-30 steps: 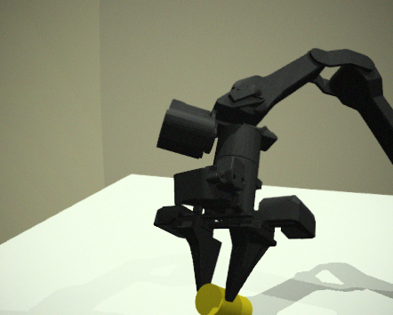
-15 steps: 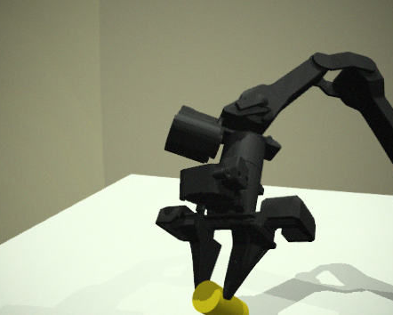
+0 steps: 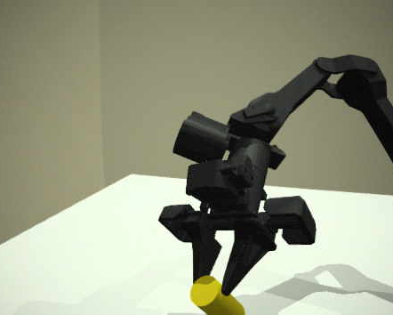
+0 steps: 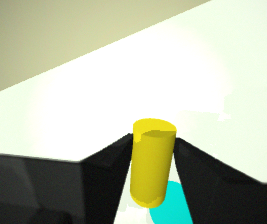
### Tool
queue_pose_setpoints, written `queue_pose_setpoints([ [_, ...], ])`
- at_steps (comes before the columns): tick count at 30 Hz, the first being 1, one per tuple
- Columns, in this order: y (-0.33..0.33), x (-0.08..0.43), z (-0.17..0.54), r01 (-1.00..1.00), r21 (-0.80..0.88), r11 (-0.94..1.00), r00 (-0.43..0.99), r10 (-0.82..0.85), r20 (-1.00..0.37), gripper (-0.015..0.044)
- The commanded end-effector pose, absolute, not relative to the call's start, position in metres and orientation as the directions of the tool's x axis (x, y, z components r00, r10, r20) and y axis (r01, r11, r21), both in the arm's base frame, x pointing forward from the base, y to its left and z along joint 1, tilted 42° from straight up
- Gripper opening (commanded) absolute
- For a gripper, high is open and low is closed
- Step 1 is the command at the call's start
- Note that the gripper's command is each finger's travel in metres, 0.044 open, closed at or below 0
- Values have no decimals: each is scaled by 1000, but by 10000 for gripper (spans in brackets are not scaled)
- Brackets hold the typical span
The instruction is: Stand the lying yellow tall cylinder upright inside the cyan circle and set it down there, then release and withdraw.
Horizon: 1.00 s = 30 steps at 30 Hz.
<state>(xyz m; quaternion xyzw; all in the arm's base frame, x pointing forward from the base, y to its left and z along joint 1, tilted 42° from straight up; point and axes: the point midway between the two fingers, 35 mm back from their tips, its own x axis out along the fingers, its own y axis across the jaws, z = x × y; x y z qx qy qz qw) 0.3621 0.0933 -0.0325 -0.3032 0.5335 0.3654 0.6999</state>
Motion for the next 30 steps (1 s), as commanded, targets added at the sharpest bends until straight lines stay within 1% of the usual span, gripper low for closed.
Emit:
queue_pose_setpoints([
  [1, 94, 360, -31, -841, -34, 540, 177, 216, -960, 105],
  [30, 90, 357, -19, -864, -88, 496, 303, 372, -878, 105],
])
